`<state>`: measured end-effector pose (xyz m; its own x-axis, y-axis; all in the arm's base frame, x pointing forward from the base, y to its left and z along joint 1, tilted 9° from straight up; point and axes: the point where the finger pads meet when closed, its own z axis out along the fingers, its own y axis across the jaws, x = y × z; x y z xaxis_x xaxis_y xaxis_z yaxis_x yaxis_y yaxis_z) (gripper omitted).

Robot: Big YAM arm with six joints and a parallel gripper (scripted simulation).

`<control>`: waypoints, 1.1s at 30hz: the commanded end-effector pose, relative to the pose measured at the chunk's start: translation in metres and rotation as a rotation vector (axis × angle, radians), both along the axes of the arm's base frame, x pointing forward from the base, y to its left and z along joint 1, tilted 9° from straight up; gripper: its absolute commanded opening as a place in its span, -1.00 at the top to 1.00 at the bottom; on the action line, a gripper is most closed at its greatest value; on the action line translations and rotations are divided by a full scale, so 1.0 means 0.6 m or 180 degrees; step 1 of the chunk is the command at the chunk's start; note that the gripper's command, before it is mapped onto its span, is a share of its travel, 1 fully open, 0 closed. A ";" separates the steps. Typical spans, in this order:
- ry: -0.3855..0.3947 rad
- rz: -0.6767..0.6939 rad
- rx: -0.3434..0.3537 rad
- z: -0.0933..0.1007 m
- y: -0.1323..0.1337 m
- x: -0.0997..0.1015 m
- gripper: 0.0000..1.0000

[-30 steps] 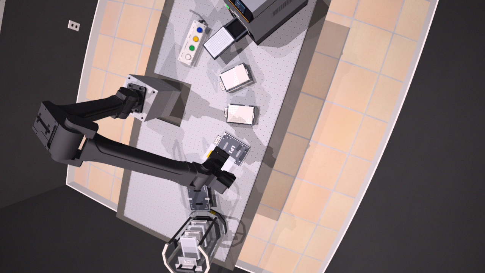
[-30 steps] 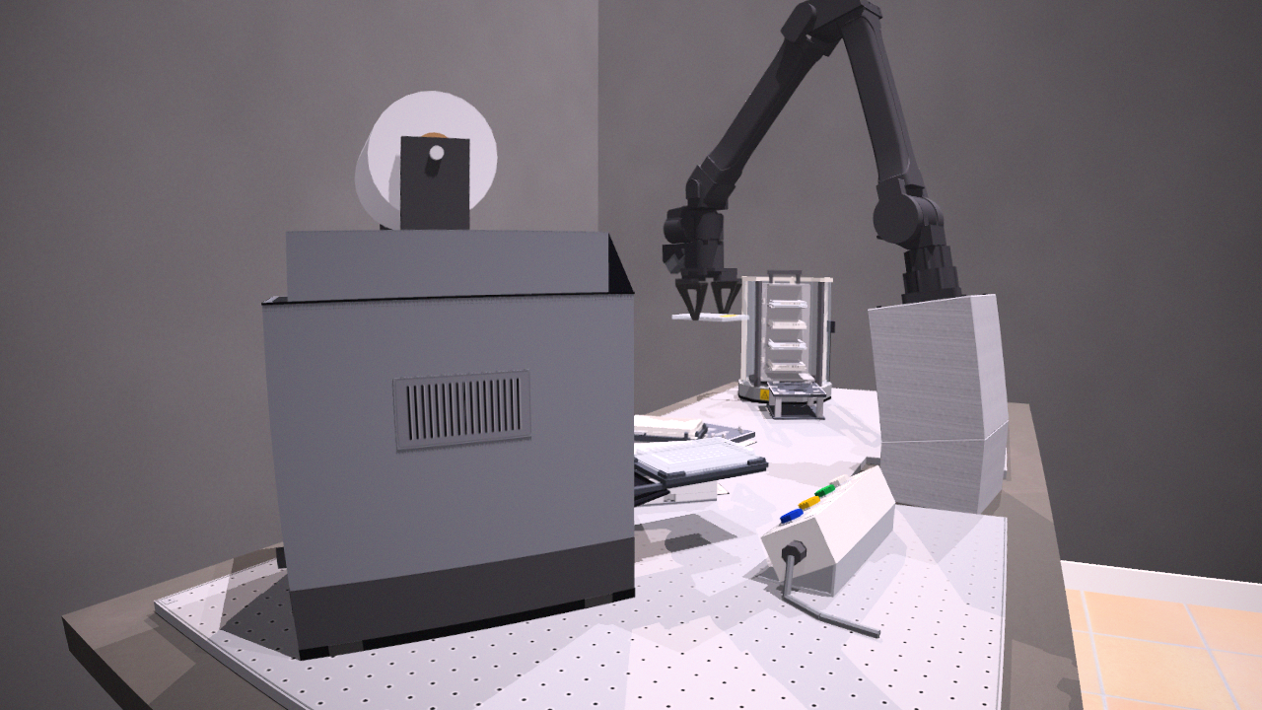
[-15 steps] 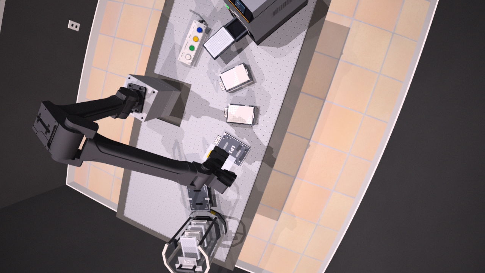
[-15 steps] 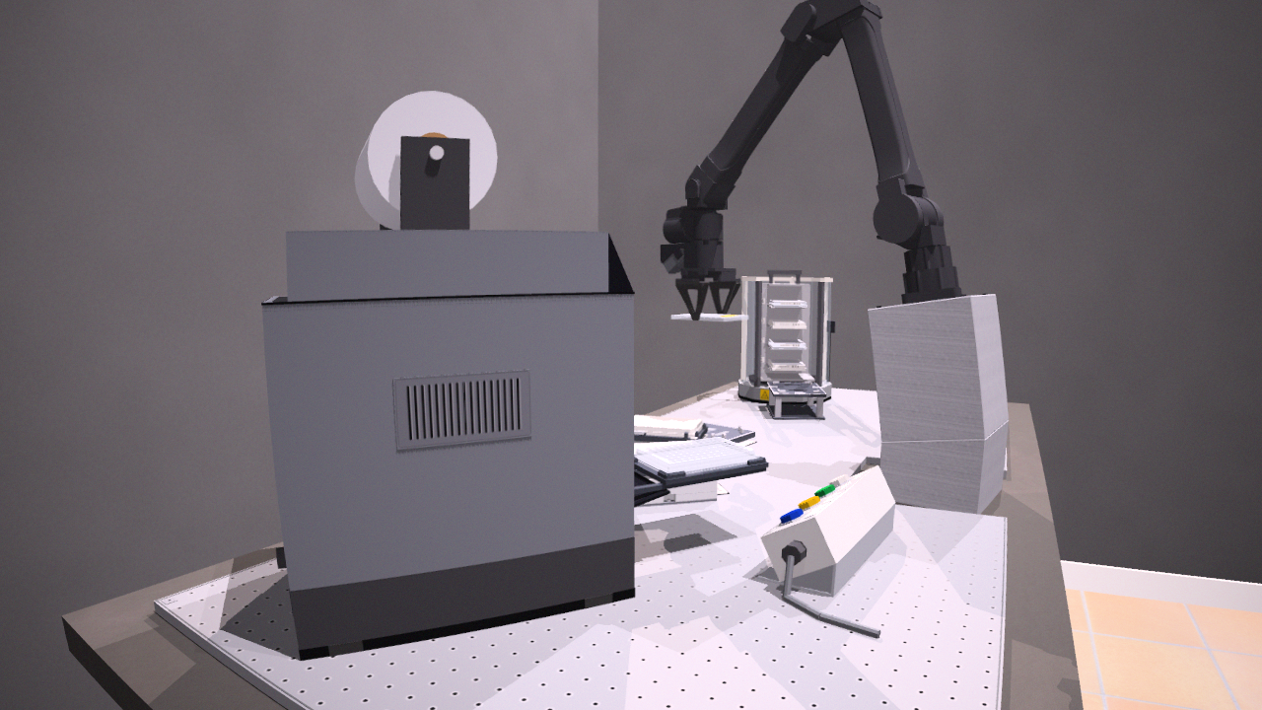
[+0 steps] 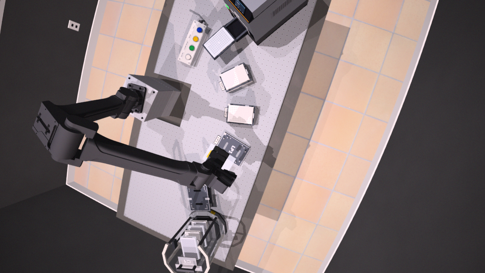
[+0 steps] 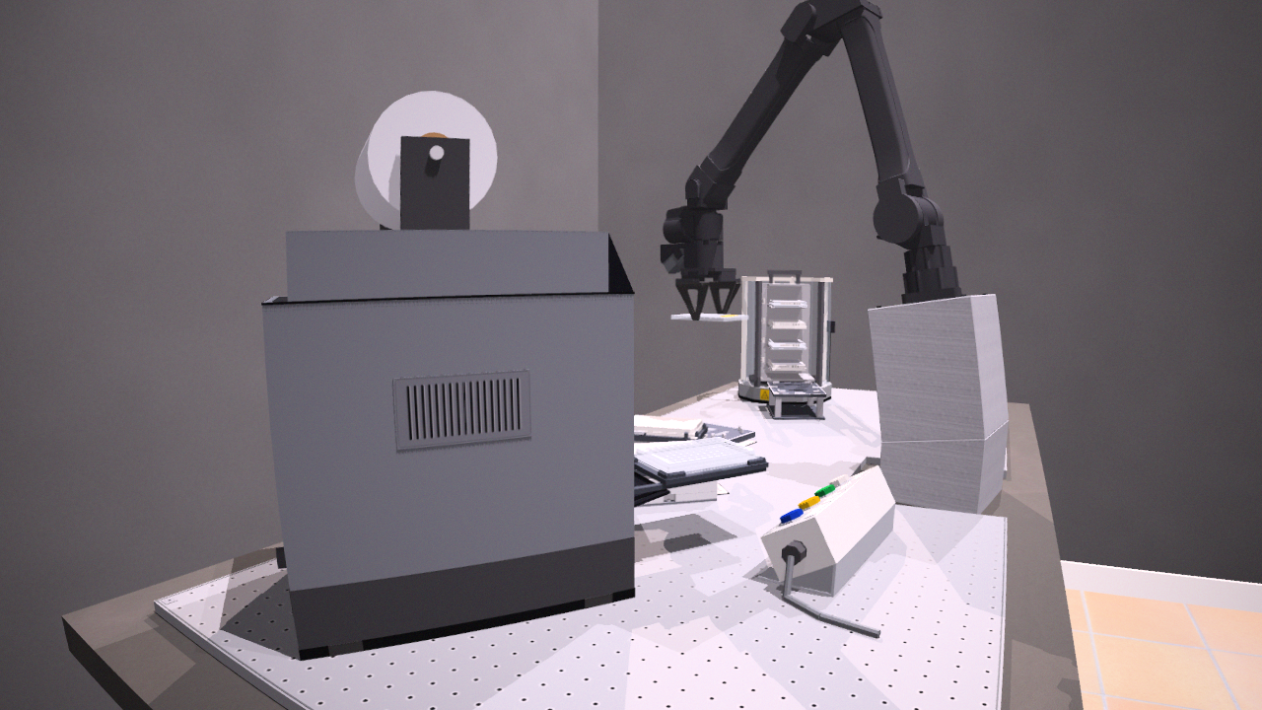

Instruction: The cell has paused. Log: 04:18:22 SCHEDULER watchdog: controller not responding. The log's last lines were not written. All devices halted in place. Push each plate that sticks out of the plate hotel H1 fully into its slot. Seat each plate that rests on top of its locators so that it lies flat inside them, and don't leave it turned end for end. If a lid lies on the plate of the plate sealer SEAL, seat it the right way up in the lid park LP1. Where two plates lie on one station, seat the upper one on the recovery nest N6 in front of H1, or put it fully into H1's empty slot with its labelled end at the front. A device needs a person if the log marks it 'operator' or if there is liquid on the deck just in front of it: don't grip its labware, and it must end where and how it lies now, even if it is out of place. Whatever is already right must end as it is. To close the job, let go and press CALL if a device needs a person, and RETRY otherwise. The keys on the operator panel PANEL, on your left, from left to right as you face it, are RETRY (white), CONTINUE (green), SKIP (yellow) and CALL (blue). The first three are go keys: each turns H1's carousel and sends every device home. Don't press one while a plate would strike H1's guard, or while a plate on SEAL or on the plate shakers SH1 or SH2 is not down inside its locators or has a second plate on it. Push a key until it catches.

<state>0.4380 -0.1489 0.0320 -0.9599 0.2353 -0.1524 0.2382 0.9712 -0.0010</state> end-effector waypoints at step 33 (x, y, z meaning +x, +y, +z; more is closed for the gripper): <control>-0.0169 0.0048 -0.0043 -0.002 -0.007 0.059 -0.68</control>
